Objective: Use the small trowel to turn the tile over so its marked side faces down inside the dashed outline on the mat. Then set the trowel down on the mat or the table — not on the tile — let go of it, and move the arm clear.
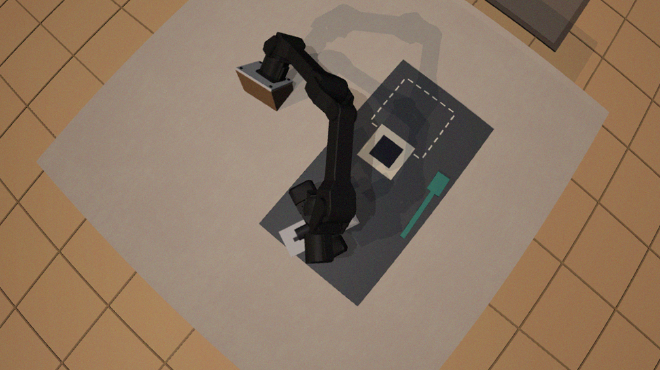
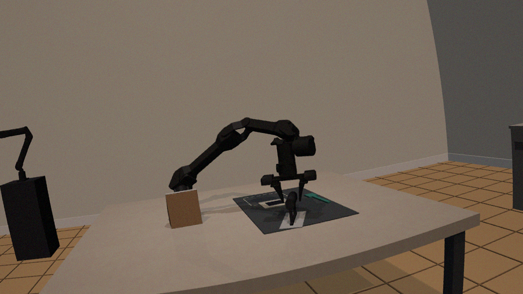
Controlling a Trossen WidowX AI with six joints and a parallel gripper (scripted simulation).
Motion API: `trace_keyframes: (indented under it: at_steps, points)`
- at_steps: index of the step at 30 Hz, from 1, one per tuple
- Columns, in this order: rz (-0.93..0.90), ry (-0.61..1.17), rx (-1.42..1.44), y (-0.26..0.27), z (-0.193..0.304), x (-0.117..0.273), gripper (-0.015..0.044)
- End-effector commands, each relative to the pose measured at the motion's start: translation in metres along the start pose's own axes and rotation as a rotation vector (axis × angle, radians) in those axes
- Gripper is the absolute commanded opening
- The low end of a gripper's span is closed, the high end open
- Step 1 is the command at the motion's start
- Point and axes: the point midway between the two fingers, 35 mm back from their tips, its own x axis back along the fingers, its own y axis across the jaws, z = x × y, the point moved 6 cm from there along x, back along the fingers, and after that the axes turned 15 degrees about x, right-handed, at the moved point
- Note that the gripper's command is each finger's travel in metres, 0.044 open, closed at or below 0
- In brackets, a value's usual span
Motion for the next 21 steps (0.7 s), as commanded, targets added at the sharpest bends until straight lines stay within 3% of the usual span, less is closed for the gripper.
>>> trace_keyframes:
  at_steps: [1,5,10,21]
  points:
    - [0.000,0.000,0.006,0.000,0.000,-0.001,0.0270]
    - [0.001,0.001,0.010,0.000,0.000,0.001,0.0270]
    - [0.019,0.032,0.081,-0.001,-0.001,0.044,0.0270]
    - [0.071,0.054,-0.040,-0.001,0.003,0.051,0.0300]
